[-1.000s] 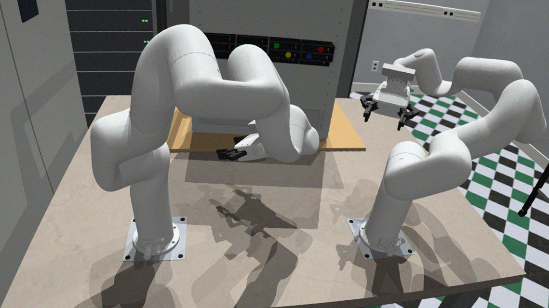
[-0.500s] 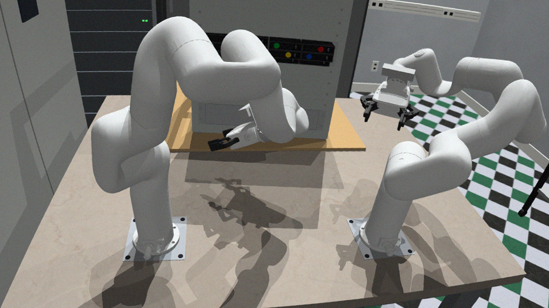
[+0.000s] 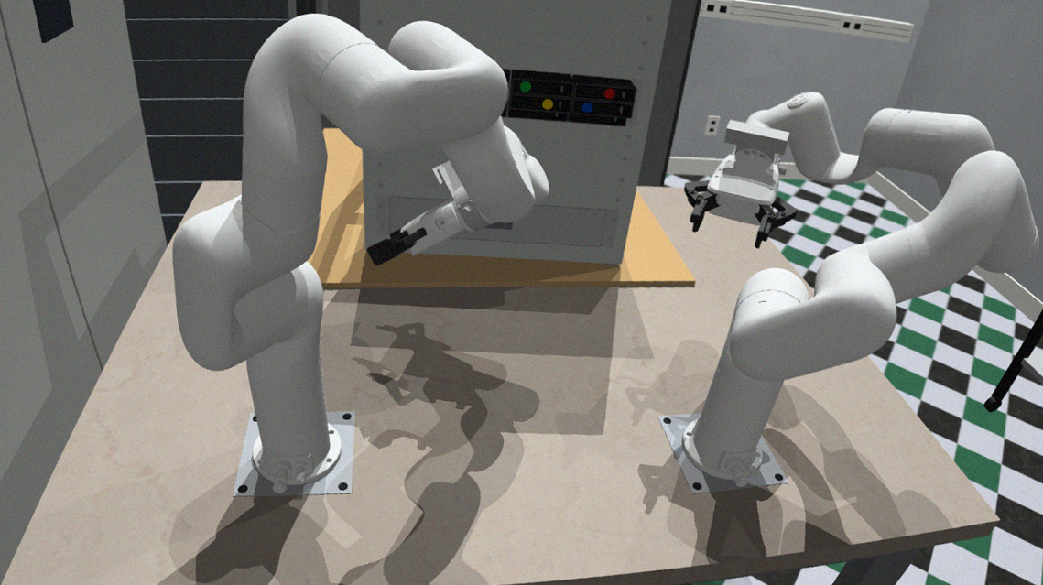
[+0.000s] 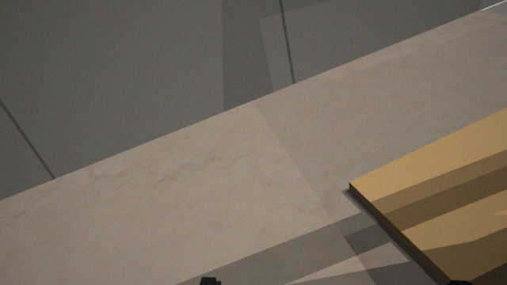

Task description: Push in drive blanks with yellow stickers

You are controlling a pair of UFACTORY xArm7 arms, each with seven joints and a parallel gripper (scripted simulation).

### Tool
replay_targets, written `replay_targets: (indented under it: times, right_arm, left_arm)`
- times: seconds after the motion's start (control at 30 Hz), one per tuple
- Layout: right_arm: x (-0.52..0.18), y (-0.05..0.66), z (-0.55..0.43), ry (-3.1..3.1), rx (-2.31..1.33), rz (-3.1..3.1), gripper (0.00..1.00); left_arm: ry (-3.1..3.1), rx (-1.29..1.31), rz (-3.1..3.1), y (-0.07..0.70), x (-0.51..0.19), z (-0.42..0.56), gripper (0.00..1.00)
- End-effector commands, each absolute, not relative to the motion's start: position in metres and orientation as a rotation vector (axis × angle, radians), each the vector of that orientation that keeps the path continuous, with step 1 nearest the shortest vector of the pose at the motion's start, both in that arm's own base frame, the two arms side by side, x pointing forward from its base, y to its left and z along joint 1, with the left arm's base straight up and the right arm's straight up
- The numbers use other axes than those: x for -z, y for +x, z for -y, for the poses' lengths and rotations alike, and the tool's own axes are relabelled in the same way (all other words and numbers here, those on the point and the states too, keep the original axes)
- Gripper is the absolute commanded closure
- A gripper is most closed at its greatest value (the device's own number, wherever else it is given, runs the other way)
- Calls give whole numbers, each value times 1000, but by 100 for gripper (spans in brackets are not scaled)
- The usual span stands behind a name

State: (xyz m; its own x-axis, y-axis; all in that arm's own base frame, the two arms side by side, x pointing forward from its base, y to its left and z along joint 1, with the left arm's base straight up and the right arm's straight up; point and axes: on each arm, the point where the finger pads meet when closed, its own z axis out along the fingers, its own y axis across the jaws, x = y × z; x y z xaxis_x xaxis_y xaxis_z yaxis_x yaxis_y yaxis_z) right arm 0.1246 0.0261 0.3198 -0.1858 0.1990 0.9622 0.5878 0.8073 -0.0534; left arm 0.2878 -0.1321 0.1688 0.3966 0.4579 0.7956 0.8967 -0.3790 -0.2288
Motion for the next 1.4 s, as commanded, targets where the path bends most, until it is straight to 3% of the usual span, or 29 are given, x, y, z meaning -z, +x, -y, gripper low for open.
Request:
replay_targets:
  times: [0.0,1.37]
  right_arm:
    - [-320,125,-26,-613,389,1759,0]
    - [-284,132,-33,-946,89,1932,0]
  left_arm:
    - [-1991,769,1183,299,-174,117,0]
    - [-2017,293,1387,339,-200,-16,0]
